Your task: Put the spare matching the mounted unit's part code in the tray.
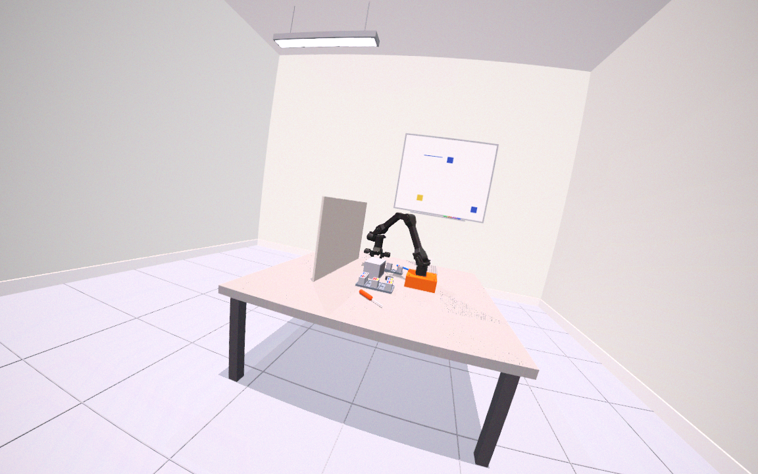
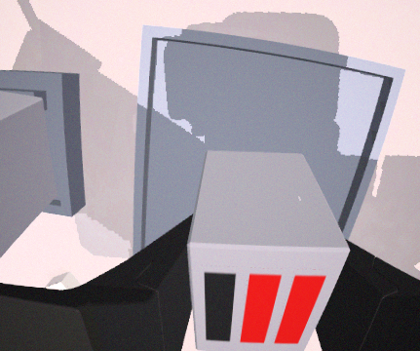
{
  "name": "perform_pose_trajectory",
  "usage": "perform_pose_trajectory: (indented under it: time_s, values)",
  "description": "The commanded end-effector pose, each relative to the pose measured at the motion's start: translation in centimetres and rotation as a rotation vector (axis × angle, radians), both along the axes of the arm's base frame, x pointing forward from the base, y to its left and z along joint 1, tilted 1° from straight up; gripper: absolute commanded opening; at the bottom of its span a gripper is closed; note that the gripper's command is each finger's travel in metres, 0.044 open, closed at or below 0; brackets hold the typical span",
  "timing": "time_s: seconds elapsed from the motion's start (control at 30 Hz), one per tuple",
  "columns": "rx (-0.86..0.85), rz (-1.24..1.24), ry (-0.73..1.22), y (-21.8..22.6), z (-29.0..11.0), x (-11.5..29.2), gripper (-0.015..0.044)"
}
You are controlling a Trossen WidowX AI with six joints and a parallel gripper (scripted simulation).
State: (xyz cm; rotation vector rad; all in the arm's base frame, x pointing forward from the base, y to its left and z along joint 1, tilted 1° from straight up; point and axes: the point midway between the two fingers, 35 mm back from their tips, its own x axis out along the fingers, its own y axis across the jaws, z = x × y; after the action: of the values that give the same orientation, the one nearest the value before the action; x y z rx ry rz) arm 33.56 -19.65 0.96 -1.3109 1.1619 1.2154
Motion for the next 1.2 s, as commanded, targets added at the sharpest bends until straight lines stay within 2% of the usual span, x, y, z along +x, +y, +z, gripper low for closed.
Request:
perform_pose_trajectory:
  time_s: [0.0,0.47,0.53,0.67,0.73,1.17]
  values:
    - [-0.001,0.0,-0.001,0.0,0.1,0.0,0.0079]
    - [-0.001,0.0,-0.001,0.0,0.1,0.0,0.044]
    - [0.0,0.001,-0.001,-0.1,1.2,0.1,0.044]
    - [0.003,0.005,-0.001,0.1,8.1,-0.1,0.044]
    - [0.004,0.006,-0.001,0.3,10.3,-0.5,0.044]
    - [-0.007,0.0,-0.012,0.2,10.3,-0.3,0.044]
